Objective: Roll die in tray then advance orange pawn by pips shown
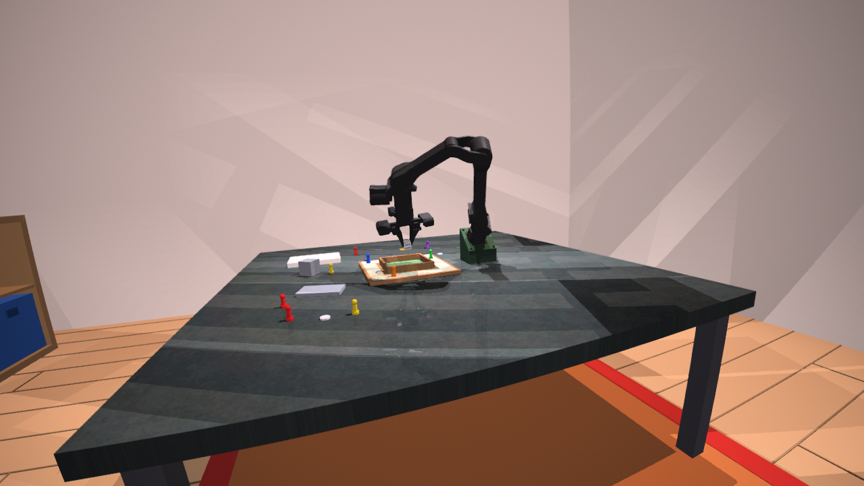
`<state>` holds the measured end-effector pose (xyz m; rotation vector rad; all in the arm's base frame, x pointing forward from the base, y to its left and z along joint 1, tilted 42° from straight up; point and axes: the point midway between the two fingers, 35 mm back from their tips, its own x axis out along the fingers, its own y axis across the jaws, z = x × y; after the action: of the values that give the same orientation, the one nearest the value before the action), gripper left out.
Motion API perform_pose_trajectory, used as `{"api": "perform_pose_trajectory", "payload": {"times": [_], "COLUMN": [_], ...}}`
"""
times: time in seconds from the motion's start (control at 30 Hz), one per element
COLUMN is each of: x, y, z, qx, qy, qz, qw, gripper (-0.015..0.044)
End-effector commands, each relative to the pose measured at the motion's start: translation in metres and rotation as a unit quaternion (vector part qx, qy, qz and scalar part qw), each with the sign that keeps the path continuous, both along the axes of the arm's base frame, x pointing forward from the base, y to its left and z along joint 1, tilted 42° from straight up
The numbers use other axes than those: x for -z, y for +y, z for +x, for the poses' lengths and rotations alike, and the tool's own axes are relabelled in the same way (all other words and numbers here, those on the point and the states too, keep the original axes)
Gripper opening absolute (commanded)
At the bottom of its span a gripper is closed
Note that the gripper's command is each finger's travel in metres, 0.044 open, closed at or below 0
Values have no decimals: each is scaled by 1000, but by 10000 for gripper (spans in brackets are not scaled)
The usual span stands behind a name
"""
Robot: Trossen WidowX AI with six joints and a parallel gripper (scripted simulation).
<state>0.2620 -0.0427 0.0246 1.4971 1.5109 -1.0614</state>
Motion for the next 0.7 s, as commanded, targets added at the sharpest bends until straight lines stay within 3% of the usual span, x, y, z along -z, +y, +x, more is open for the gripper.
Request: {"api": "perform_pose_trajectory", "payload": {"times": [0.0, 0.4, 0.53, 0.67], "x": [2, 3, 0, -38], "y": [0, 1, 1, -4], "z": [-2, -2, -1, 7], "qx": [0, 24, 26, 26], "qy": [5, -27, -31, -31], "qz": [-64, -248, -257, -257], "qw": [998, 968, 966, 965], "gripper": [0, 0, 0, 0]}}
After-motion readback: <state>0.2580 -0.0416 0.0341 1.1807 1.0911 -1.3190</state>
